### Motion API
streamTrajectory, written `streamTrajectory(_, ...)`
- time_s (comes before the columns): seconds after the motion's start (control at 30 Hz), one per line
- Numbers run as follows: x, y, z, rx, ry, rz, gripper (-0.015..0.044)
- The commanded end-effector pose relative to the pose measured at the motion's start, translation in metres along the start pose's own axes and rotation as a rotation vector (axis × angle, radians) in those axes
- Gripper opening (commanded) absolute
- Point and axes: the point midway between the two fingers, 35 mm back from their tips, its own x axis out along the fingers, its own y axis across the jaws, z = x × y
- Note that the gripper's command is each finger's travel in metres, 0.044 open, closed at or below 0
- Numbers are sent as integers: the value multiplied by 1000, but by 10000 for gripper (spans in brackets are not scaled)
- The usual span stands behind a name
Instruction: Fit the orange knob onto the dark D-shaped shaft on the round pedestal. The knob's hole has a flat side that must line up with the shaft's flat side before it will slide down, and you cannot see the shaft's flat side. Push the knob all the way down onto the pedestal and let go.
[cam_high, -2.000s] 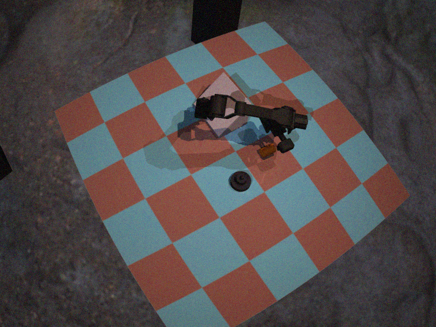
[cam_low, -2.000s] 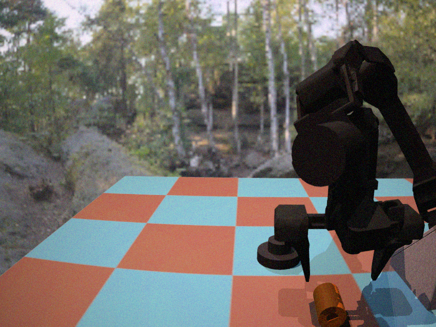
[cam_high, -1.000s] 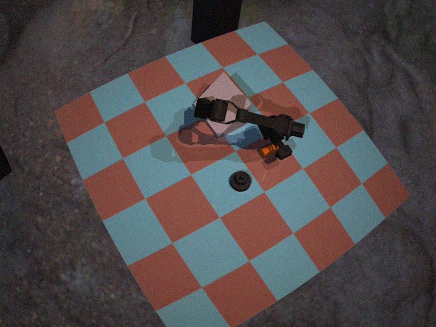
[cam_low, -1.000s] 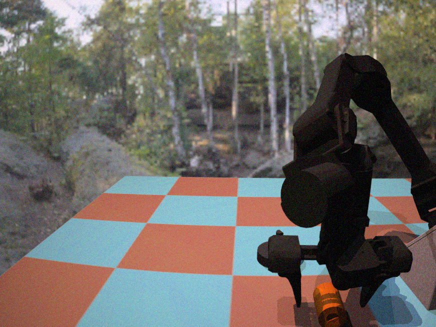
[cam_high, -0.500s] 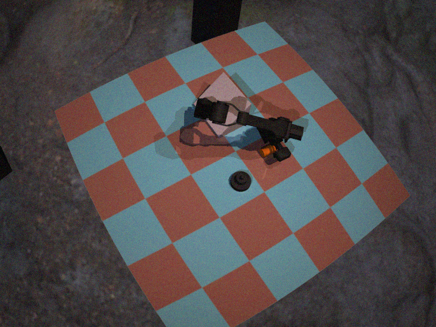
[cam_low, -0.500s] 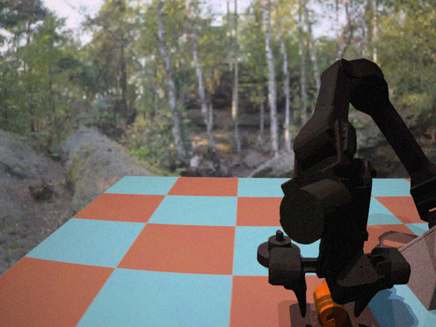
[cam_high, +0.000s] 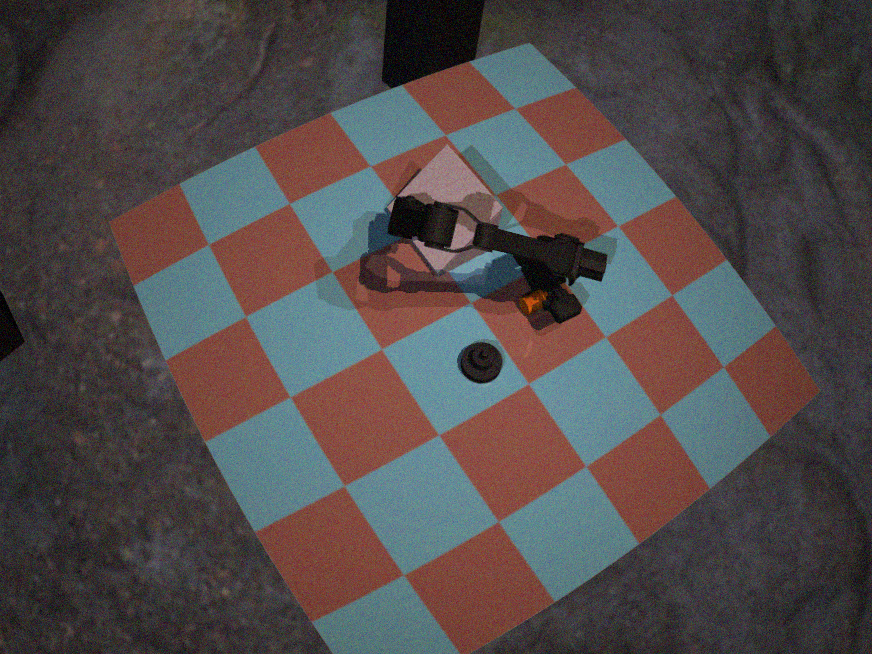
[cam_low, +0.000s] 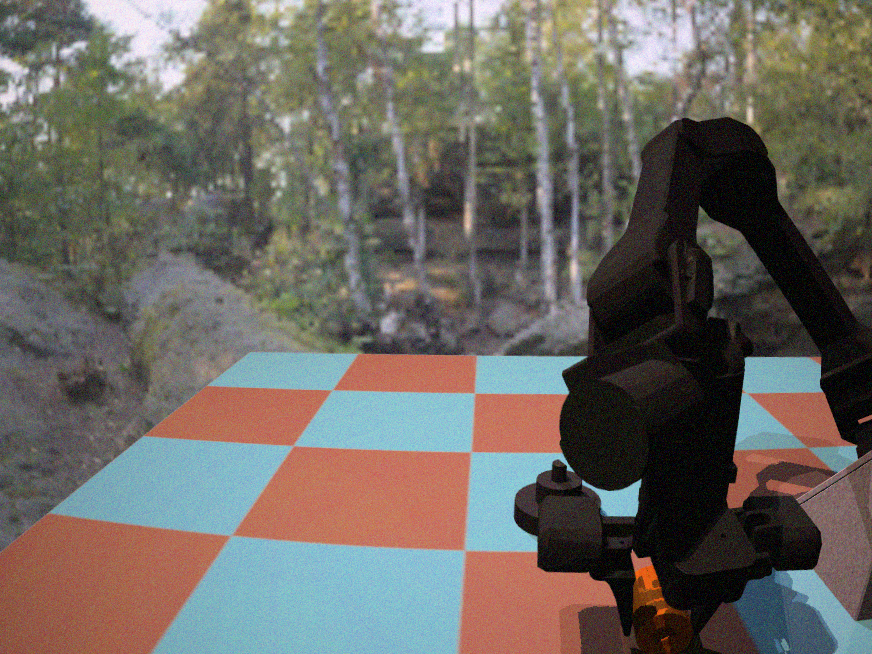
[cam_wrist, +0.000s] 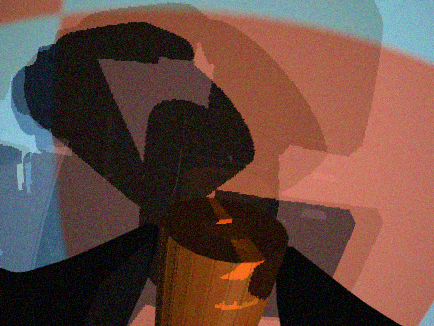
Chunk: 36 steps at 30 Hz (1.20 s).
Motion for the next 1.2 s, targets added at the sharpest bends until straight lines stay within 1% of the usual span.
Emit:
streamTrajectory(0.0,0,0,0,-5,2,-2,207)
streamTrajectory(0.13,0,0,0,-5,2,-2,180)
streamTrajectory(0.3,0,0,-1,-3,-16,-1,179)
streamTrajectory(1.17,-15,0,-25,-2,-455,3,179)
